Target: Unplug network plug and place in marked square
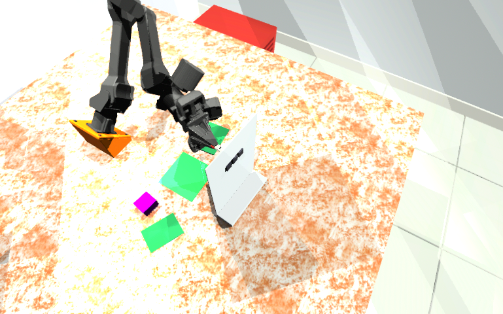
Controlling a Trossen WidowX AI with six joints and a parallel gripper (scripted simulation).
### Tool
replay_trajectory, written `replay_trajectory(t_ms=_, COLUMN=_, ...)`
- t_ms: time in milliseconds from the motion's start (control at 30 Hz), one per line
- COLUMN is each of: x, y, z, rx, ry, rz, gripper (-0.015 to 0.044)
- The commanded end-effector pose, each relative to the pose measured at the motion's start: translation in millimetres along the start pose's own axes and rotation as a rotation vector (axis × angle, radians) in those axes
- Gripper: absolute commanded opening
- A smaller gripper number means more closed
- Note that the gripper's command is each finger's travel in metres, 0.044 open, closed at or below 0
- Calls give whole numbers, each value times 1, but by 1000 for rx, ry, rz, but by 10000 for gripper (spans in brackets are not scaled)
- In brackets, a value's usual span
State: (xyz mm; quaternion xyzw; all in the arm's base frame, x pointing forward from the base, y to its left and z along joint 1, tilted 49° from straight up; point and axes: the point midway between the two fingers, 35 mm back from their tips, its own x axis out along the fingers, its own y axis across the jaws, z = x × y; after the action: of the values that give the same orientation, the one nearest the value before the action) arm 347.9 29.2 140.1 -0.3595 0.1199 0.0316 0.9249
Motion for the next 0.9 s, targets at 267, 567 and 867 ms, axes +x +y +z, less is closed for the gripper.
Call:
replay_trajectory(t_ms=267, x=-5, y=0, z=-2, rx=-1, ry=4, rz=-1, gripper=0)
replay_trajectory(t_ms=567, x=-9, y=0, z=-2, rx=-1, ry=4, rz=0, gripper=0)
replay_trajectory(t_ms=867, x=-12, y=0, z=-3, rx=-1, ry=4, rz=0, gripper=0)
